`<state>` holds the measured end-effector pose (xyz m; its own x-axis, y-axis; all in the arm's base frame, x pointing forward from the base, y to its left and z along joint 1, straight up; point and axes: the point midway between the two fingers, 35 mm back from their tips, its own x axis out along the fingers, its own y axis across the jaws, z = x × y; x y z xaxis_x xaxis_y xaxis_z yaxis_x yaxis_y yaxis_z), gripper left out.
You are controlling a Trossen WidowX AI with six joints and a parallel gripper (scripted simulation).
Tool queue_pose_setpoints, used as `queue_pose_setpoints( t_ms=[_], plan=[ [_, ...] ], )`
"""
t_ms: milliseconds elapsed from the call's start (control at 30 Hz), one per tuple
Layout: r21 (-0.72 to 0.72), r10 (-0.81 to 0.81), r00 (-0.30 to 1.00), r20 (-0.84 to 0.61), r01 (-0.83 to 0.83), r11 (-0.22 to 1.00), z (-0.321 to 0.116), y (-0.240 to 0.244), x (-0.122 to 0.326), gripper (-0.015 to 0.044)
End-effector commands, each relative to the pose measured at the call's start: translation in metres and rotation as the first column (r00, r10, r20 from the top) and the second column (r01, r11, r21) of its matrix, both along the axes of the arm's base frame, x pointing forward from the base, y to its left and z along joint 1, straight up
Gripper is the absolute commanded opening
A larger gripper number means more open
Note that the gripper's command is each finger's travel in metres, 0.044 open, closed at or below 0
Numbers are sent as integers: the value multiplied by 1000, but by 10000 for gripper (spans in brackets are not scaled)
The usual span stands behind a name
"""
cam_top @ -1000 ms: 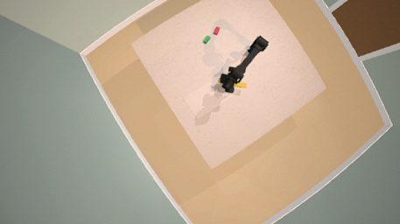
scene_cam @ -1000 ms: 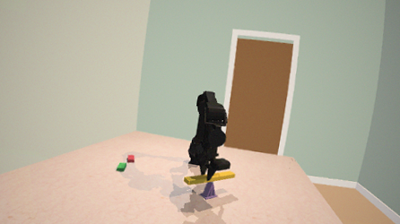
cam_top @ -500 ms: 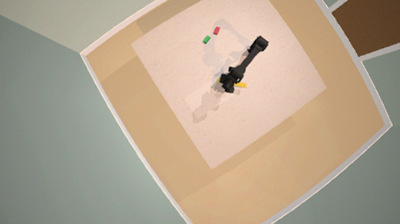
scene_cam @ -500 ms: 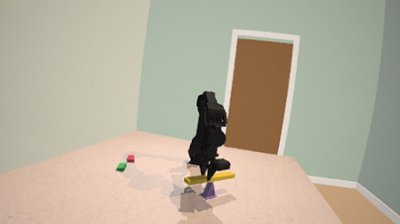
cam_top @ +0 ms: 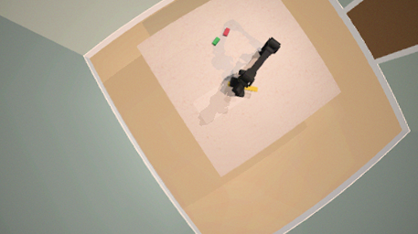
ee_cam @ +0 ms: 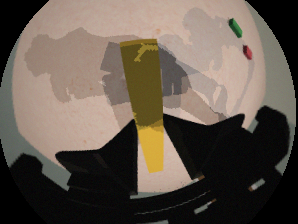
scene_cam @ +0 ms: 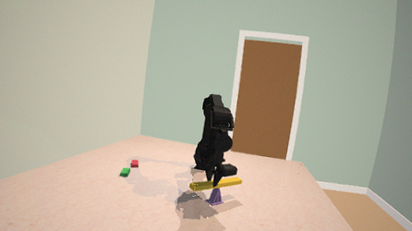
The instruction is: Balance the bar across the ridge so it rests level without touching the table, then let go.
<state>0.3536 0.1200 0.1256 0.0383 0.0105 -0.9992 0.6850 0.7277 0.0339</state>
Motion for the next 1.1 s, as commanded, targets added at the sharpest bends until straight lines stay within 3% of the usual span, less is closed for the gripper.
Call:
queue_pose_setpoints(
  t_ms=[0, 1067],
  plan=[
    [2, -6, 1000, -3, 6, 1000, -1, 0, 0, 0],
    [2, -6, 1000, -3, 6, 1000, -4, 0, -1, 0]
  ],
)
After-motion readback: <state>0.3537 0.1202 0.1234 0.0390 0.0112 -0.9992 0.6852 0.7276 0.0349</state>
